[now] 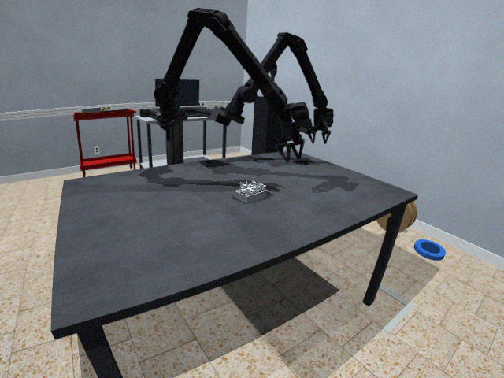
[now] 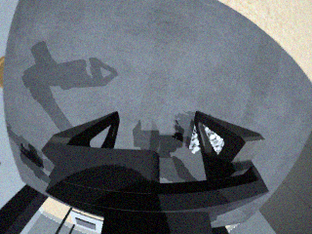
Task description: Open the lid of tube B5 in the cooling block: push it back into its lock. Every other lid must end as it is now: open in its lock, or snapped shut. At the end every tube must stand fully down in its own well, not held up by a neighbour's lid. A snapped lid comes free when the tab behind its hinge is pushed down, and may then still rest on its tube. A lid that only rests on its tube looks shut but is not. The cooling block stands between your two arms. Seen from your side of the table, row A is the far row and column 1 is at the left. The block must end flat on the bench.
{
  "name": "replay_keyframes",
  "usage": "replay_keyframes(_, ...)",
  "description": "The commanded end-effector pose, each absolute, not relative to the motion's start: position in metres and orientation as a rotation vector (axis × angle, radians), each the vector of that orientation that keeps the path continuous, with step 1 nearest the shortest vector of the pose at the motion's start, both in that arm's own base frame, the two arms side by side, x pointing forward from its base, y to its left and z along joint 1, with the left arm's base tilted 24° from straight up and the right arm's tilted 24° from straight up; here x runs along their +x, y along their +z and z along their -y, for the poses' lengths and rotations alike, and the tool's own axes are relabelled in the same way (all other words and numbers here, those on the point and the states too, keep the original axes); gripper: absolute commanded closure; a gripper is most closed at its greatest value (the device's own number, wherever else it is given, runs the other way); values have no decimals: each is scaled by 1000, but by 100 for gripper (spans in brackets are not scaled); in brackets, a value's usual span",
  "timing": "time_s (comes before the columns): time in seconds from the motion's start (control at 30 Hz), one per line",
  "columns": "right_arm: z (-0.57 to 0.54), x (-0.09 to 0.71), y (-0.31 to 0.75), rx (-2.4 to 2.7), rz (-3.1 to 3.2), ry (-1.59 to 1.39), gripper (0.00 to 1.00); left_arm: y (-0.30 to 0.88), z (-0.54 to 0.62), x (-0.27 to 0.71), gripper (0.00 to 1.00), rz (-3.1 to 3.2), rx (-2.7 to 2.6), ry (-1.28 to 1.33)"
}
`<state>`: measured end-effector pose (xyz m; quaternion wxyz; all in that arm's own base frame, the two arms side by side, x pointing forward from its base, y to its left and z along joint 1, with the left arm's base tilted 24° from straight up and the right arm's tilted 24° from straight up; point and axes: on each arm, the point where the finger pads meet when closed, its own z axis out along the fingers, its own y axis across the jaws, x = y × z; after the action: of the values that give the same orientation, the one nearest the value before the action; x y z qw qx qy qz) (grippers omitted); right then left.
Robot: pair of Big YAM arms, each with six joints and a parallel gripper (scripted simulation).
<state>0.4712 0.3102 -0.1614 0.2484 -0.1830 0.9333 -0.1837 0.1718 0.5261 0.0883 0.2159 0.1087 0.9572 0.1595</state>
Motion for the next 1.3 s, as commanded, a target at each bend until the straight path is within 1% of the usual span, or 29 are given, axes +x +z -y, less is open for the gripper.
replay_keyframes(0.0, -339, 469, -167, -633, -2509, -452, 0, 100, -532, 171, 0, -2644, 306, 478)
replay_keyframes(0.33, -420, 443, -195, -1018, -2441, -120, 0, 101, -533, 171, 0, -2643, 307, 481)
replay_keyframes(0.4, -420, 443, -195, -1018, -2441, -120, 0, 101, -533, 171, 0, -2643, 307, 481)
replay_keyframes(0.57, -459, 423, -204, -1203, -2356, 52, 0, 101, -534, 172, 0, -2642, 307, 483)
replay_keyframes(0.9, -530, 376, -211, -1535, -2090, 377, 0, 103, -535, 172, 0, -2641, 307, 486)
replay_keyframes(0.97, -530, 376, -211, -1535, -2090, 377, 0, 103, -535, 172, 0, -2641, 307, 486)
replay_keyframes(1.27, -584, 322, -209, -1787, -1731, 651, 0, 103, -535, 172, 0, -2641, 308, 487)
